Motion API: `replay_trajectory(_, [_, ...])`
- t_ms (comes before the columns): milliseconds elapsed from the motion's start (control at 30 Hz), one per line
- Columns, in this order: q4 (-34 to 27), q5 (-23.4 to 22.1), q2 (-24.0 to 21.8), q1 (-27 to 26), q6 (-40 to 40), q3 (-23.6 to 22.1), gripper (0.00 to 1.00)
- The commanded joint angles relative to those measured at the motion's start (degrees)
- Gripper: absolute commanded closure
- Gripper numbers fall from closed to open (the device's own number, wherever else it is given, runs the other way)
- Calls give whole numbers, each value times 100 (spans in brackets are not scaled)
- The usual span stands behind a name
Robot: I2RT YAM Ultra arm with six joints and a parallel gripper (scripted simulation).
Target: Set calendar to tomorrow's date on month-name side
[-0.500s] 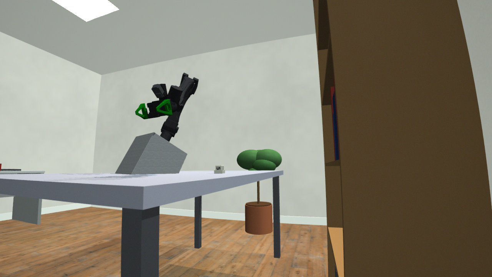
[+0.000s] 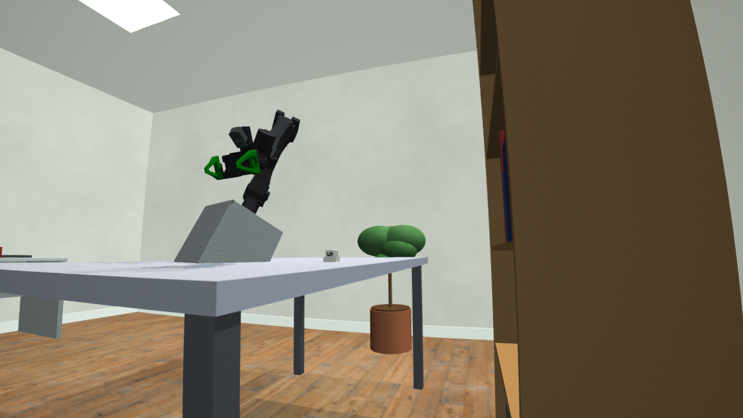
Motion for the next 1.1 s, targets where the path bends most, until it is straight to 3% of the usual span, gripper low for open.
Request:
replay_trajectory(0, [24, 5, -28, -14, -1, 24, 0])
replay_trajectory(200, [-221, -120, -97, 118, -182, 146, 0])
replay_trajectory(333, [-1051, -522, -223, 567, -738, 450, 0])
replay_trajectory(533, [-1966, -964, -362, 1062, -1350, 784, 0])
replay_trajectory(600, [-1966, -964, -362, 1062, -1350, 784, 0])
replay_trajectory(633, [-2376, -1162, -424, 1283, -1624, 934, 0])
replay_trajectory(1067, [-4353, -2118, -723, 2353, -2948, 1657, 0])
